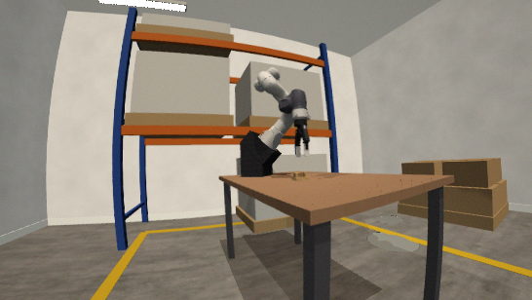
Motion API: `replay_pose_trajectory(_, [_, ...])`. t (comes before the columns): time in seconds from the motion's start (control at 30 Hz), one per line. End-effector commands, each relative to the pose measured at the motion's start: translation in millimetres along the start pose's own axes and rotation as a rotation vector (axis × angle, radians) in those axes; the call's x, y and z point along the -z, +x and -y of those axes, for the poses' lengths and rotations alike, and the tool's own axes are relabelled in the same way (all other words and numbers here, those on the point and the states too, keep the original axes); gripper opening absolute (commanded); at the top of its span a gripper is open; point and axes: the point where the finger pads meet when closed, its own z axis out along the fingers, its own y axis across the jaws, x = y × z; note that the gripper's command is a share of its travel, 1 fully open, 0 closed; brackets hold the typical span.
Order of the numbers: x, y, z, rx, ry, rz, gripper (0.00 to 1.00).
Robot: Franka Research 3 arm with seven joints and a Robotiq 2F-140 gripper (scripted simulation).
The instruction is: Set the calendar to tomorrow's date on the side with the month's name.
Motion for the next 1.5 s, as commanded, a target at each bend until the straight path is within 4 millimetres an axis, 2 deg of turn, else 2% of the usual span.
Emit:
replay_pose_trajectory(0.0, [-1.9,-2.8,1.5,0.140,0.011,-0.003,1.00])
replay_pose_trajectory(0.17, [-4.5,-3.1,1.8,0.221,0.010,-0.003,1.00])
replay_pose_trajectory(0.2, [-4.5,-3.1,1.8,0.221,0.010,-0.003,0.29])
replay_pose_trajectory(1.47, [-4.8,-3.1,1.8,0.221,0.010,-0.003,0.29])
